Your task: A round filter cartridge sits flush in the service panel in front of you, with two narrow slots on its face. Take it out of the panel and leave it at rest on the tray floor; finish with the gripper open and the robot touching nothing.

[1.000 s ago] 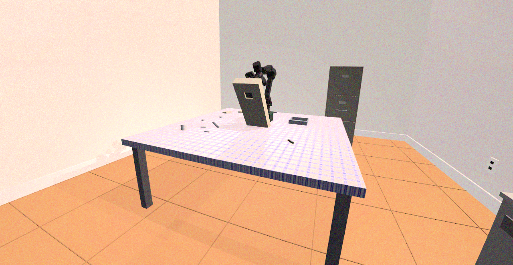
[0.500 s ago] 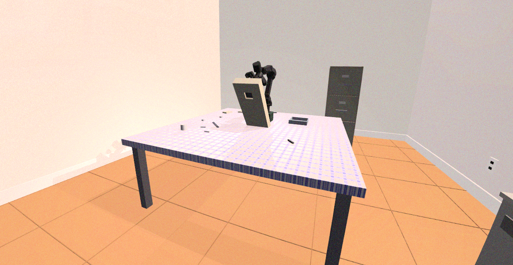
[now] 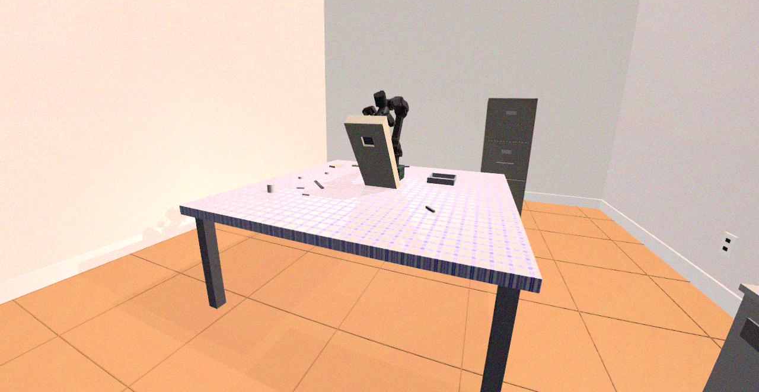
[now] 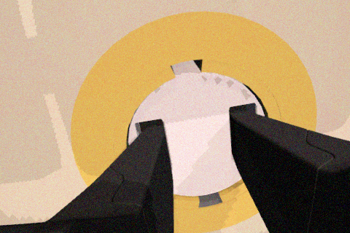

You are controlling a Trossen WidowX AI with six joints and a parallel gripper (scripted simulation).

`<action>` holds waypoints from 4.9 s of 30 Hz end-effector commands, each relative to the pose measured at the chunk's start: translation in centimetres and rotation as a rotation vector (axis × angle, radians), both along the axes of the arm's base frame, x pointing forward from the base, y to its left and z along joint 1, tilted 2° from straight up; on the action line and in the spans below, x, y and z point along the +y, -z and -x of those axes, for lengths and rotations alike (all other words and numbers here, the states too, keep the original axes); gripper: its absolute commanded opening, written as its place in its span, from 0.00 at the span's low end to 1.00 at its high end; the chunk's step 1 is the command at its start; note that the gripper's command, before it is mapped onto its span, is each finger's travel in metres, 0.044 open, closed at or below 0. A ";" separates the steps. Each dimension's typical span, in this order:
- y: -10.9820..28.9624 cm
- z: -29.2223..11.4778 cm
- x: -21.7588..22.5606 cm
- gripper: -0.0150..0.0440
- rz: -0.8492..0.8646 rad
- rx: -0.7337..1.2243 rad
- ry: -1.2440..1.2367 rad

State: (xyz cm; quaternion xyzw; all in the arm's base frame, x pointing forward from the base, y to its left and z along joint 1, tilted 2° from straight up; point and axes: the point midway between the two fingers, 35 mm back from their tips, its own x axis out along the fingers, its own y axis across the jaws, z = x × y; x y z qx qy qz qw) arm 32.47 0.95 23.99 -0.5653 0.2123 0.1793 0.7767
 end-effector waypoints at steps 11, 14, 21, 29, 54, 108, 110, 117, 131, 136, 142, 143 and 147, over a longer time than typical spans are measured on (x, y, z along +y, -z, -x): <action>0.3 -0.7 -0.1 0.25 -0.348 0.012 0.223; 0.3 -0.7 -0.1 0.25 -0.435 0.016 0.278; 0.3 -0.7 -0.1 0.25 -0.641 0.025 0.407; 0.3 -0.7 -0.1 0.25 -0.877 0.035 0.555; -0.6 0.4 -0.1 0.25 -1.357 0.057 0.856; 3.2 9.4 -0.4 0.45 -1.320 0.060 0.839; 2.5 9.1 -0.4 0.45 -1.320 0.060 0.839; -3.7 6.1 -0.3 0.45 -1.321 0.059 0.838; -11.6 6.6 -0.5 0.94 -1.331 0.046 0.833; -5.7 7.4 -0.8 0.77 -1.127 0.198 0.877; 1.3 9.8 -1.2 0.77 -0.884 0.420 0.892; 1.3 9.8 -1.2 0.77 -0.884 0.420 0.892; 1.6 9.5 -1.1 0.77 -0.884 0.420 0.892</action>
